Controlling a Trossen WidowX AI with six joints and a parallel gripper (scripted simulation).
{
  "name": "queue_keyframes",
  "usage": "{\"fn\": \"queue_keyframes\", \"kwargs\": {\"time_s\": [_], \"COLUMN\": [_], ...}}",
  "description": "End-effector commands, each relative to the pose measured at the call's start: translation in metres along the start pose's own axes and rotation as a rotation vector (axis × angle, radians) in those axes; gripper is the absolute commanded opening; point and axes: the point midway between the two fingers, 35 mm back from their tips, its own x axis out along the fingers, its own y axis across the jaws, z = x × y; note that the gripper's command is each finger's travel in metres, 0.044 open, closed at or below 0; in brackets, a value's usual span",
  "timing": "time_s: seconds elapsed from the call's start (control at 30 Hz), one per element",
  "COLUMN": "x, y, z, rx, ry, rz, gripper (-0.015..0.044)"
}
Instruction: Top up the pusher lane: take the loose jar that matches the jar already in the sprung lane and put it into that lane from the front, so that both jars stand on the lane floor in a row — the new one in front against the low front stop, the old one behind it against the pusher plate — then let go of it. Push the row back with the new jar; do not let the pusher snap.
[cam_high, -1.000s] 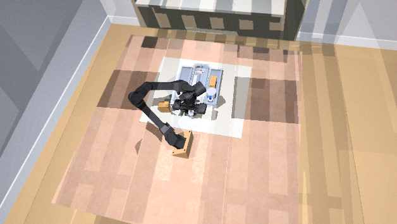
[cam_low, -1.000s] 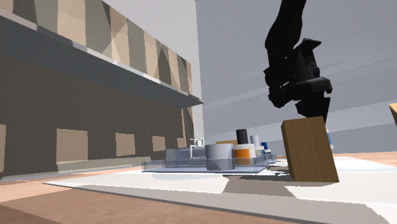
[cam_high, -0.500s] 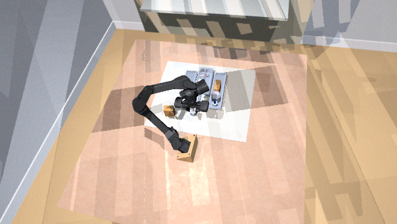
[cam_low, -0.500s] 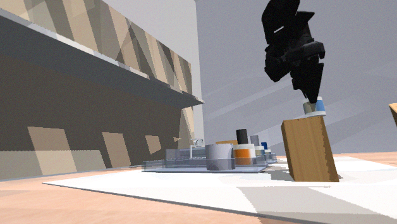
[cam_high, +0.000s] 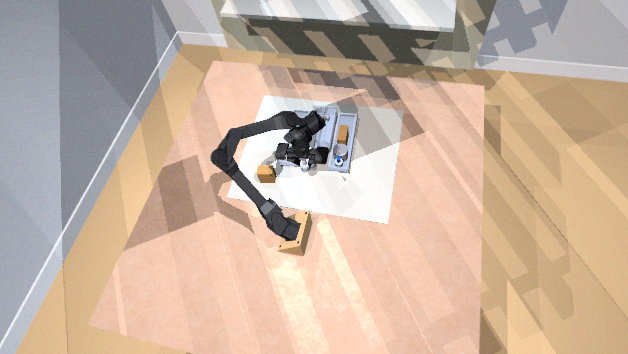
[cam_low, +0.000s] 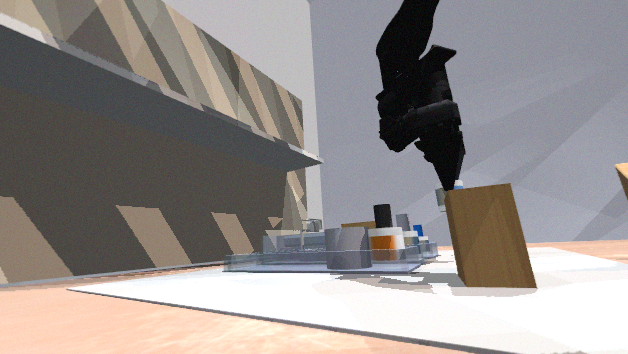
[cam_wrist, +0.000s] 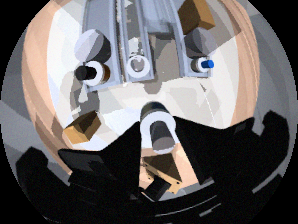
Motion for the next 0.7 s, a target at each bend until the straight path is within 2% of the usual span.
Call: {"fn": "queue_keyframes", "kwargs": {"time_s": [0.0, 0.67], "x": [0.008, 0.040], "y": [0.006, 0.012], "z": [0.017, 0.027], "rx": [-0.007, -0.015], "ry": [-0.008, -0.010], "rz": [0.008, 0.017], "gripper": [0.0000, 0.0000]}}
